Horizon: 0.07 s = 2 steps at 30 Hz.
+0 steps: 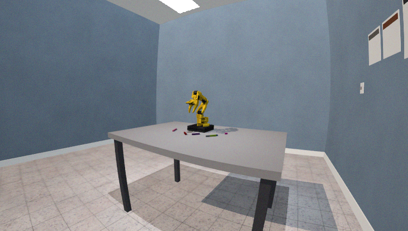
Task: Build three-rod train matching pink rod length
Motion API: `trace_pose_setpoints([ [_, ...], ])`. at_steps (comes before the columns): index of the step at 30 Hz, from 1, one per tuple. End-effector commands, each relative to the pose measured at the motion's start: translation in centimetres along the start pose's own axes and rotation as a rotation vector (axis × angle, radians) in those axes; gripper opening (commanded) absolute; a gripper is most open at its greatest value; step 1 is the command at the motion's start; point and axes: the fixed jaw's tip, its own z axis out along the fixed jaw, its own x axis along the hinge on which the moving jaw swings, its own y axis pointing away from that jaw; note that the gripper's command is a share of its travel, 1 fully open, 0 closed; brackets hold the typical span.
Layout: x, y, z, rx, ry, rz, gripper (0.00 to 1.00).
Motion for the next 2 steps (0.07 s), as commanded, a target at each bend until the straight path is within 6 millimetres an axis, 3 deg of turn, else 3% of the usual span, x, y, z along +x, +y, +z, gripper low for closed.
trace_pose_setpoints([
  [1,0.39,-0.07,0.05,0.000,0.014,0.013,0.17],
  [2,0.39,-0.07,0.05,0.000,0.014,0.013,0.17],
])
